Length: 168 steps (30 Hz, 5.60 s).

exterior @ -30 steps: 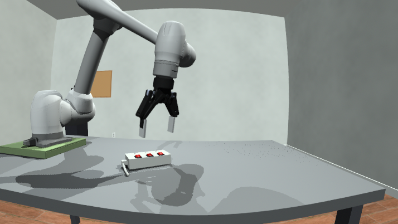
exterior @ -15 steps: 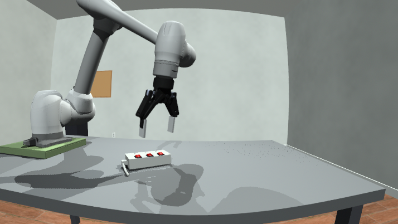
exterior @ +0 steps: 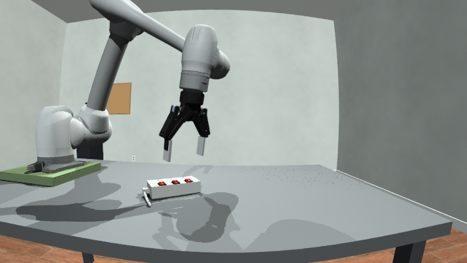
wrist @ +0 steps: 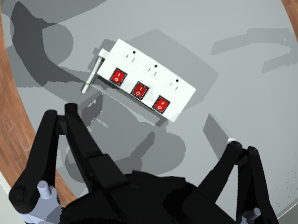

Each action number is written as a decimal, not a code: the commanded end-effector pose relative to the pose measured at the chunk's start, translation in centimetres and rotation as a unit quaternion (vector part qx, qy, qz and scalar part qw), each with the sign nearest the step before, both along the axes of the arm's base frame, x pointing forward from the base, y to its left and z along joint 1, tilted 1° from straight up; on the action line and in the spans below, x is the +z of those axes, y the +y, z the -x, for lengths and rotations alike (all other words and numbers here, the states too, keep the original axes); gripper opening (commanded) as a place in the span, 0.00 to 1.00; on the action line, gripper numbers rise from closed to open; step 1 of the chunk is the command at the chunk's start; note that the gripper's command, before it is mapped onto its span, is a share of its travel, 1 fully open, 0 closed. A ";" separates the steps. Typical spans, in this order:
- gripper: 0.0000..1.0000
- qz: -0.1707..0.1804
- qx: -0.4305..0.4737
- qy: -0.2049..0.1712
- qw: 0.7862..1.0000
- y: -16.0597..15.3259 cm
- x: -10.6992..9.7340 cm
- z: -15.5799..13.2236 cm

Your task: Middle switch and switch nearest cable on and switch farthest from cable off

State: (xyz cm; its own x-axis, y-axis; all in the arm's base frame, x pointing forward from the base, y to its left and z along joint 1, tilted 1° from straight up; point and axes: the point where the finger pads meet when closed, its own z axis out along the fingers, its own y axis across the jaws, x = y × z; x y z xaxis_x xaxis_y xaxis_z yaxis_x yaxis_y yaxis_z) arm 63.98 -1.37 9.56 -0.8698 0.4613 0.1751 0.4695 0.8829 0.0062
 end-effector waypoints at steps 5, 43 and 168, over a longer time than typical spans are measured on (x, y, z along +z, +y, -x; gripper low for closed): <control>1.00 0.000 0.000 0.000 1.000 0.0 0.0 0.0; 1.00 0.025 0.297 -0.082 0.951 -2.7 4.8 3.3; 0.00 -0.003 0.556 -0.084 0.827 -3.9 -4.6 6.9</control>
State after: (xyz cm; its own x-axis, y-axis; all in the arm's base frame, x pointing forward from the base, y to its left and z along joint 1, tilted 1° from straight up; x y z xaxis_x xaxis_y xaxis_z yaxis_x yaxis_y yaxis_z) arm 57.05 -5.29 4.92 -0.7679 -0.6405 0.0084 -0.6406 0.7679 -0.0053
